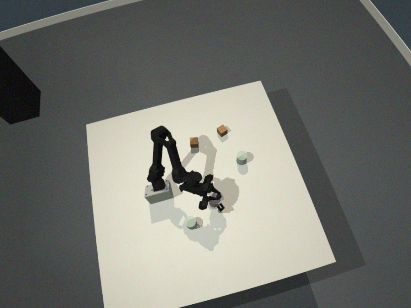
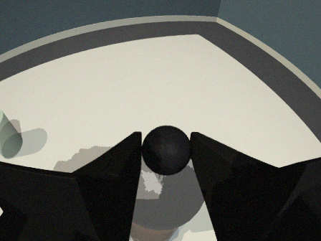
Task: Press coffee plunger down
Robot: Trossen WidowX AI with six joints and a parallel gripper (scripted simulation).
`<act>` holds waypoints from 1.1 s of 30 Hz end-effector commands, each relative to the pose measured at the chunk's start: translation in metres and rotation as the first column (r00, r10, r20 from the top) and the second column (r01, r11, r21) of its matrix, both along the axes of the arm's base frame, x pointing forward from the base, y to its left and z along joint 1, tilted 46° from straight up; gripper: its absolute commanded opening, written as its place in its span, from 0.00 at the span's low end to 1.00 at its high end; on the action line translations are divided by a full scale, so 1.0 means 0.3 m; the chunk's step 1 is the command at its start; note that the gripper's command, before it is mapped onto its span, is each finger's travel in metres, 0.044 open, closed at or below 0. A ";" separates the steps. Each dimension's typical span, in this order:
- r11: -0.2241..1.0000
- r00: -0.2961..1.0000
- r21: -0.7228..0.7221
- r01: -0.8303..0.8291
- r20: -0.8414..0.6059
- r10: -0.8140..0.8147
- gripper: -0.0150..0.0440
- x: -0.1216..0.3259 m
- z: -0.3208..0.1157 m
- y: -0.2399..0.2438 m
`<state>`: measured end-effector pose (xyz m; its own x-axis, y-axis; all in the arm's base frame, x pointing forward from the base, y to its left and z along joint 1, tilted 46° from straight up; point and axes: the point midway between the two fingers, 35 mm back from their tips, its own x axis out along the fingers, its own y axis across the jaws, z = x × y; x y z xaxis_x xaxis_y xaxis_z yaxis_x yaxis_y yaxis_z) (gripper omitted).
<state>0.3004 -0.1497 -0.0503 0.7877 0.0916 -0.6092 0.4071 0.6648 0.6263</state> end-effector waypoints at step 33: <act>1.000 1.000 0.027 -0.009 -0.019 0.010 0.45 0.014 -0.029 0.013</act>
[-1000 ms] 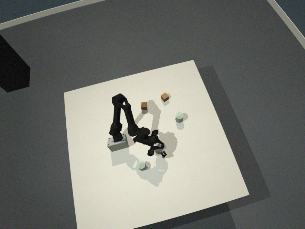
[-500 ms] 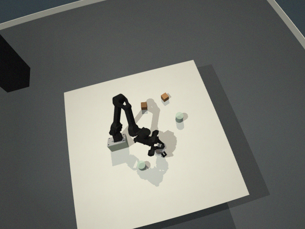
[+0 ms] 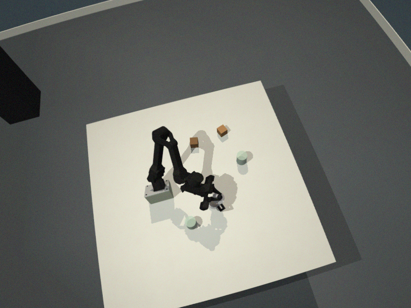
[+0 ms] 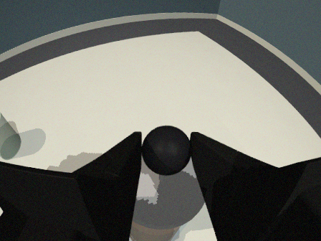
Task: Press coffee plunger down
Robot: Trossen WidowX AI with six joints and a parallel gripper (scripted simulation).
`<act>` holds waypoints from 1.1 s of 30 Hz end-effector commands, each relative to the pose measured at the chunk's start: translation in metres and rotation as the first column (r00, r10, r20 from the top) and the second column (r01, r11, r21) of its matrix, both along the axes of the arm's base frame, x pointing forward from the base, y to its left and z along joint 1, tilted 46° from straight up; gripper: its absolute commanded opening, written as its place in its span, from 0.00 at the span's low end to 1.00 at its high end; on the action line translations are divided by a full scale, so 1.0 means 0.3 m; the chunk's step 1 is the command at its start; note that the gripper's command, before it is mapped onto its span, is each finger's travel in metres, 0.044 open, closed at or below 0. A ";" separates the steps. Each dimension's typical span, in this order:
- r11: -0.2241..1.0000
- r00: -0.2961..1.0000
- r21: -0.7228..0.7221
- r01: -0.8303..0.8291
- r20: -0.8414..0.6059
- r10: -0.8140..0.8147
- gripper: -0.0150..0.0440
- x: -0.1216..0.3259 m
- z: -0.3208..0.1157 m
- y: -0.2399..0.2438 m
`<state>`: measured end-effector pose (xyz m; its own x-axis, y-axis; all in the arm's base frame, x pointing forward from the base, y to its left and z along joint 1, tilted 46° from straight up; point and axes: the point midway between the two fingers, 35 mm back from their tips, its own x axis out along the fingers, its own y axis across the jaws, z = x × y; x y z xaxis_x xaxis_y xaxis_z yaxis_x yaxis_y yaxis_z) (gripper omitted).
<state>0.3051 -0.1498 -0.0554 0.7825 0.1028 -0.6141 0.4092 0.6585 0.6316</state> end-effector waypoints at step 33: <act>1.000 1.000 0.003 -0.007 -0.011 0.007 1.00 -0.039 0.089 -0.060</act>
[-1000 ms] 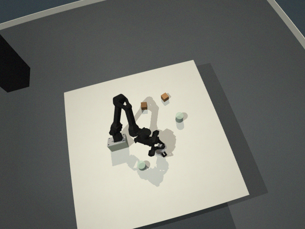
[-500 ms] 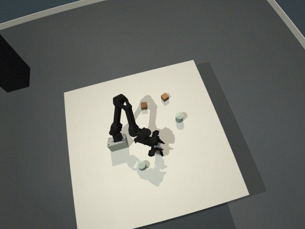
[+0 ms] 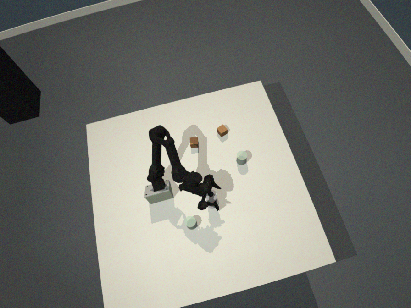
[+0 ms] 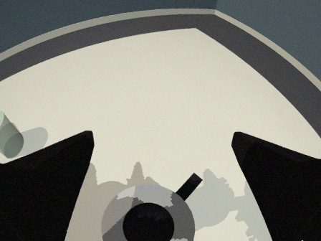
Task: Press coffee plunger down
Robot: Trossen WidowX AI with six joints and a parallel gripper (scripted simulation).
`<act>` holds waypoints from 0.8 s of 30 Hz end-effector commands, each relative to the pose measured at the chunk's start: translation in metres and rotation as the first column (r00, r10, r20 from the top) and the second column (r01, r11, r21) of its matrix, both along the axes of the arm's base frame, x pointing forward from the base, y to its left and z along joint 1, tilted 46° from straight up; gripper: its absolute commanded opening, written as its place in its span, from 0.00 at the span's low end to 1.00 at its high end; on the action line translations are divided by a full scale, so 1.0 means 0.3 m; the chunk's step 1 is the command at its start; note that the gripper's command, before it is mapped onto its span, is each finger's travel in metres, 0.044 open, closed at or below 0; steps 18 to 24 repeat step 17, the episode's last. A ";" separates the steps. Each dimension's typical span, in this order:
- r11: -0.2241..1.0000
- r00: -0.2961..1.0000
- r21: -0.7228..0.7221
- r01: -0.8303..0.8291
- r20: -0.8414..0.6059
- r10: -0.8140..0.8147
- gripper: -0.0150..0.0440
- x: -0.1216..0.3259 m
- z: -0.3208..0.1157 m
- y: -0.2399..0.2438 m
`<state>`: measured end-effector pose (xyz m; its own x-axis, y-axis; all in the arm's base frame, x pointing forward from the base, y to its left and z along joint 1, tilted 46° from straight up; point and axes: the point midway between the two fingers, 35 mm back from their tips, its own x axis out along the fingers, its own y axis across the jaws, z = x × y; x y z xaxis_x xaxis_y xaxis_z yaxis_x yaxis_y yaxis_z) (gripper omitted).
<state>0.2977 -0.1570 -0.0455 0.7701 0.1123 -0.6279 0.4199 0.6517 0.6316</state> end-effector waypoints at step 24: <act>1.000 1.000 0.001 -0.011 0.012 0.011 1.00 -0.110 0.215 -0.093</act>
